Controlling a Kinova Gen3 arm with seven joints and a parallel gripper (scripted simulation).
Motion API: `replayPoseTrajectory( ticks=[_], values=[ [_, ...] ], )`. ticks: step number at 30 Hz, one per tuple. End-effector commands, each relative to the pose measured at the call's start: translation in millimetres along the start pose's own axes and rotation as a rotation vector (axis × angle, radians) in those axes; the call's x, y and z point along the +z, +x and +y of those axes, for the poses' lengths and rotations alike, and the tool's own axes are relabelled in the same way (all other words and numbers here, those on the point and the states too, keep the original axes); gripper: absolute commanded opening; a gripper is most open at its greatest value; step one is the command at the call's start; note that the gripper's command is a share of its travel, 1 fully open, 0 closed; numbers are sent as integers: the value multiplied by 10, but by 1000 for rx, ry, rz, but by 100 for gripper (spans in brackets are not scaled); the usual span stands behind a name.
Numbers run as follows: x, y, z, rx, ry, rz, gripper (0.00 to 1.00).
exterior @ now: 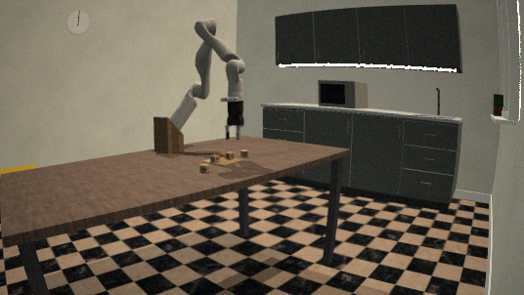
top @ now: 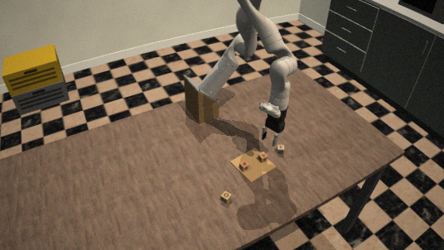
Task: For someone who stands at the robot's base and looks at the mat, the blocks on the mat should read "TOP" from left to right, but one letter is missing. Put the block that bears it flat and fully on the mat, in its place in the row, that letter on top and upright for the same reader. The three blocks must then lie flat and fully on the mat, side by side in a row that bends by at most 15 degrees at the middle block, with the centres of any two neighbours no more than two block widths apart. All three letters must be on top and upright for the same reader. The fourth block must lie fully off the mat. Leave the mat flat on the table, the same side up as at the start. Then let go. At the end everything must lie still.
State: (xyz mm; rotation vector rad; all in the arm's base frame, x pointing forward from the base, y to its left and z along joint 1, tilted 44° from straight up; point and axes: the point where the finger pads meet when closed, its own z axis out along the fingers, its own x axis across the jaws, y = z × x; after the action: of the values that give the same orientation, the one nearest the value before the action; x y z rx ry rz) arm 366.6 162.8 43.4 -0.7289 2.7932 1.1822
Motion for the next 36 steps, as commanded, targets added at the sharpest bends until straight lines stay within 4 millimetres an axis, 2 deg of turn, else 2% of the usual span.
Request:
replayPoseTrajectory(
  ticks=[1,6,7,8,11,13,36],
  values=[
    [-5,-4,-4,0,1,-1,100],
    [-6,-2,-14,0,1,-1,100],
    [-10,6,-75,0,1,-2,100],
    [-16,26,-200,0,1,-3,100],
    [-18,174,-738,0,2,-3,100],
    [-8,246,-917,0,1,-2,100],
    [-8,251,-927,0,1,-1,100]
  ],
)
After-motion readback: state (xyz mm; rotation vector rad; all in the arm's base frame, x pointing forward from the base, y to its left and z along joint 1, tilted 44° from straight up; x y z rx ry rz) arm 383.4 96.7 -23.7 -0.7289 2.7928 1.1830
